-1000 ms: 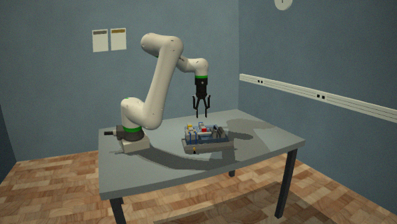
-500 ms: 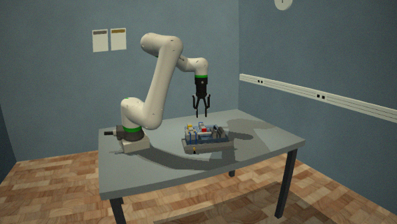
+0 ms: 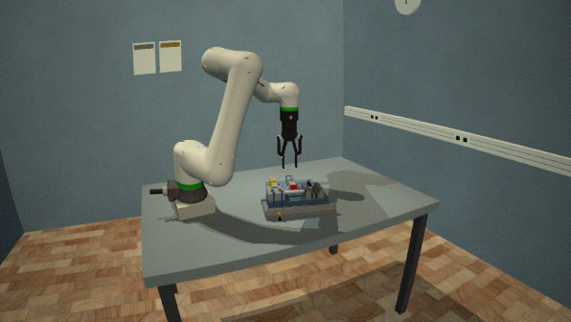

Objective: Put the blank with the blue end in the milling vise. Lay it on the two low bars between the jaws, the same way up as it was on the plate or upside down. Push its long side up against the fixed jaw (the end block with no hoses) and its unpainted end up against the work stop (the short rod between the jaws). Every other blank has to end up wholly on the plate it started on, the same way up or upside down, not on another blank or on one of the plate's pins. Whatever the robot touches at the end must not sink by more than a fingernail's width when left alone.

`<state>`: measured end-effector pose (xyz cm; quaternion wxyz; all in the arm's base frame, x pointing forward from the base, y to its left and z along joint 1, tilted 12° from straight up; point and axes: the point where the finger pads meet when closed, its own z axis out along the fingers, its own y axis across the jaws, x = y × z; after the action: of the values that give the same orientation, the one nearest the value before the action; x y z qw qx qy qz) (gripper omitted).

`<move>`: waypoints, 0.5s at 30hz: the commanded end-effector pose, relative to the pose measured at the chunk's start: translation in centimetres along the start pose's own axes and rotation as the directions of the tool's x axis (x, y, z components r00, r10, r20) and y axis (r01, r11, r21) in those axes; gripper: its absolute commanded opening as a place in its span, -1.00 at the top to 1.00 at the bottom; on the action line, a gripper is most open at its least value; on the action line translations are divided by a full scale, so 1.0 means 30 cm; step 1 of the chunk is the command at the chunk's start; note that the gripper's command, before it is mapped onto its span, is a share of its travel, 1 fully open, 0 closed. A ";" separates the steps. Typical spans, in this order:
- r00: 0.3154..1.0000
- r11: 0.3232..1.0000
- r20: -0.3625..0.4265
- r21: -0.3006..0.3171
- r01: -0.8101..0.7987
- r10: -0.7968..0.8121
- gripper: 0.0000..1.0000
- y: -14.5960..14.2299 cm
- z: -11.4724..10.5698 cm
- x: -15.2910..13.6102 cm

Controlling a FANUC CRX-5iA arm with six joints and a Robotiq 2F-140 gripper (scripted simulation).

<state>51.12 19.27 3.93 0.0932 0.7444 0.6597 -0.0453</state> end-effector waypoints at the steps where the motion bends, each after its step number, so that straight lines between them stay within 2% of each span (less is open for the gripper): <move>1: 1.000 1.000 -0.001 -0.002 0.000 0.000 0.08 0.001 -0.005 0.000; 15: 1.000 1.000 -0.001 -0.002 0.000 0.000 0.08 0.000 -0.012 -0.001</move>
<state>51.05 19.26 4.17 0.0931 0.7444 0.6597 -0.0454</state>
